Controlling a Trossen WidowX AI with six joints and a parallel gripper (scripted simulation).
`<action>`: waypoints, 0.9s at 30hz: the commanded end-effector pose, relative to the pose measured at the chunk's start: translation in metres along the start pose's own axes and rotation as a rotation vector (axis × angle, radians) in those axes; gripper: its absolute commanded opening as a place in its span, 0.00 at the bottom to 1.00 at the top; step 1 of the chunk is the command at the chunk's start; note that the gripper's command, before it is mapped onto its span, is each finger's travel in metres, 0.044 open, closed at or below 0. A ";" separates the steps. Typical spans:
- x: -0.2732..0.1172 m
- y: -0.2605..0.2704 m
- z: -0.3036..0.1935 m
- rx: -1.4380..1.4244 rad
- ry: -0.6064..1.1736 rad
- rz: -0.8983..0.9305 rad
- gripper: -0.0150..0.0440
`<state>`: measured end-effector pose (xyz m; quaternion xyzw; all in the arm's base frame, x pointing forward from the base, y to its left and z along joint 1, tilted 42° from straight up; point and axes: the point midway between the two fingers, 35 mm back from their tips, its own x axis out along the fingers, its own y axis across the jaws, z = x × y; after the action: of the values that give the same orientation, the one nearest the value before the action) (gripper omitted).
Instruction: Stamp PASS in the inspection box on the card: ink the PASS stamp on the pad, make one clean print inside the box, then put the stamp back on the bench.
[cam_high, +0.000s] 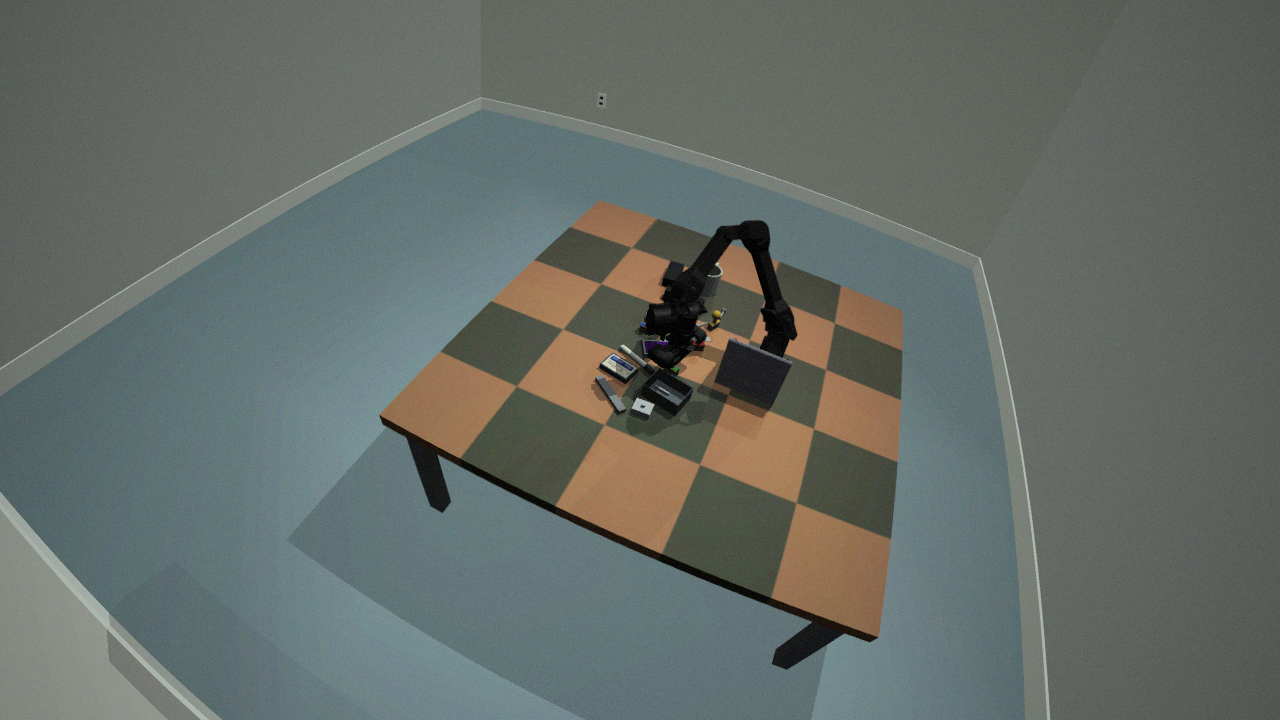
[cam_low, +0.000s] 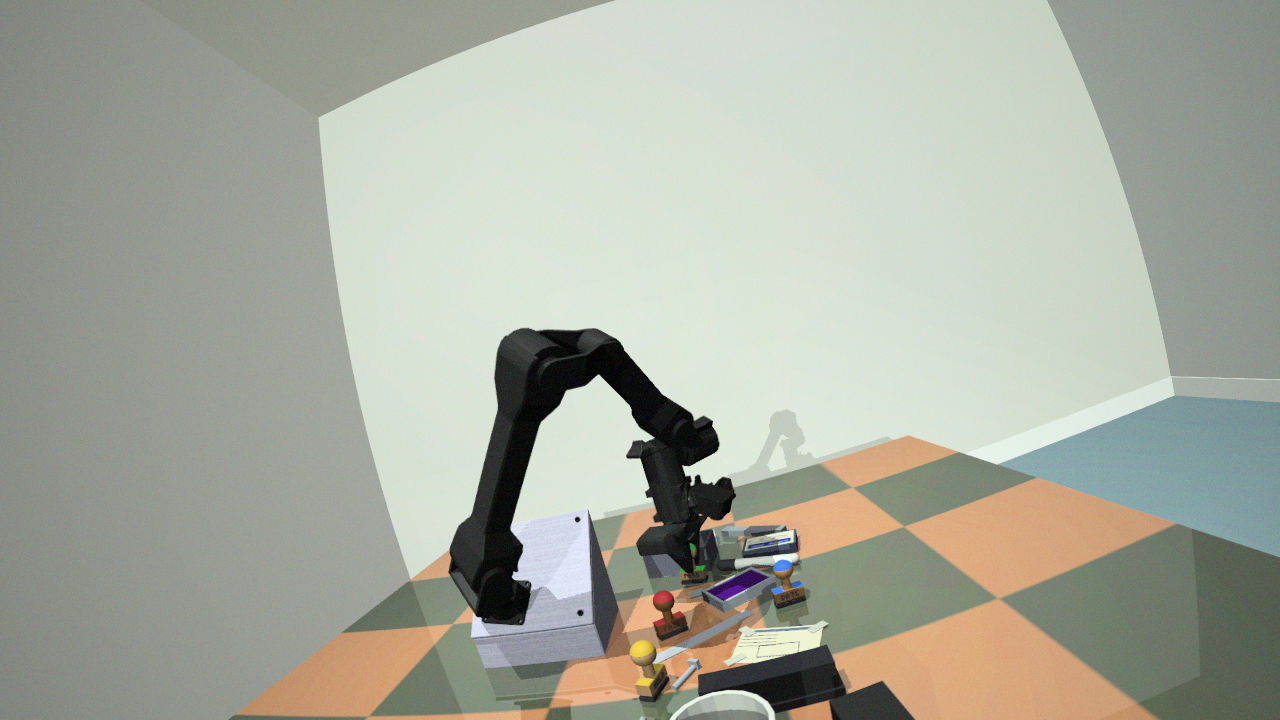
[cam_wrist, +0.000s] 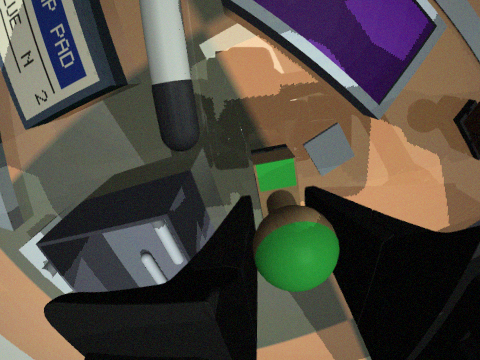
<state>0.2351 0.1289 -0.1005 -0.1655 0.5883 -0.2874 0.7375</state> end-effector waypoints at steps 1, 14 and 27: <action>0.004 -0.002 -0.001 -0.007 0.000 -0.006 0.25; -0.002 0.000 0.000 0.000 0.000 0.000 0.70; -0.116 0.003 0.000 -0.008 0.004 -0.003 0.70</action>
<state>0.2248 0.1928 -0.0295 -0.1705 0.5894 -0.2820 0.7376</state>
